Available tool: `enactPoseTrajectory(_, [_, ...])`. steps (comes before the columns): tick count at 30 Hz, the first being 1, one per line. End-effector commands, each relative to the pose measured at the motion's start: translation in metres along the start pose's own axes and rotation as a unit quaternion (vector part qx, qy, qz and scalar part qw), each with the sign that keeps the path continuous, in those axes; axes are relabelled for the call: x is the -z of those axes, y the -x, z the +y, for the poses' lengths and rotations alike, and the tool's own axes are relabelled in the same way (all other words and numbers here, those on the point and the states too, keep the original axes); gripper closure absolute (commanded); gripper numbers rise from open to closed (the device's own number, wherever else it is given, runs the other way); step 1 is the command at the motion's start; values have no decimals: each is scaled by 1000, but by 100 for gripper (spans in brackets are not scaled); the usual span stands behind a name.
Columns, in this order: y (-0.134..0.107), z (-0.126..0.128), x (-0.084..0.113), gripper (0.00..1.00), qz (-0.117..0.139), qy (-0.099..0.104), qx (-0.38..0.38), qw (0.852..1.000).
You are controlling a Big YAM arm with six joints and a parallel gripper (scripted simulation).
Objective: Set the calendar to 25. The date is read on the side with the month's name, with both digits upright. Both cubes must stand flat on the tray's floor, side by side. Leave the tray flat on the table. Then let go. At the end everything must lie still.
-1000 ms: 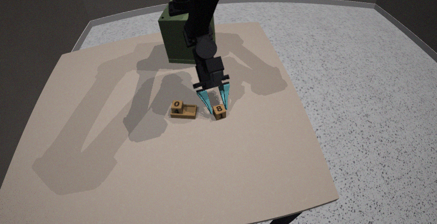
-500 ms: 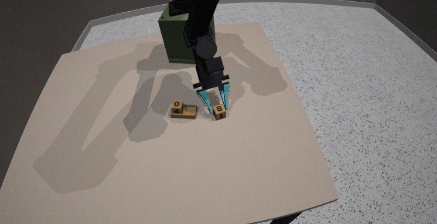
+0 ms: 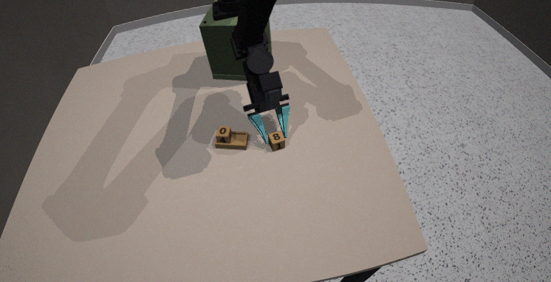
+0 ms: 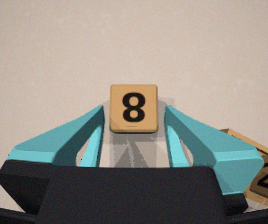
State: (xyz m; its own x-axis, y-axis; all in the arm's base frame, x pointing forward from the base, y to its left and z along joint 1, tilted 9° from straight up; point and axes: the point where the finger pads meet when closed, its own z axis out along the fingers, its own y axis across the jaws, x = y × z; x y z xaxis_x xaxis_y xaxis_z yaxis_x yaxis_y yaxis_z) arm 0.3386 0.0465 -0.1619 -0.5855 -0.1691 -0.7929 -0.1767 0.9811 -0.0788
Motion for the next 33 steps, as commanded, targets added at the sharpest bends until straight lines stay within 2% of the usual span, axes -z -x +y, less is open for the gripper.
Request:
enactPoseTrajectory(1, [0,-3,2,53,-4,-3,1,1000])
enactPoseTrajectory(11, [0,-3,2,53,-4,-3,1,1000])
enactPoseTrajectory(12, [0,-3,2,72,-4,-3,1,1000])
enactPoseTrajectory(33, [0,-4,2,72,-4,-3,1,1000])
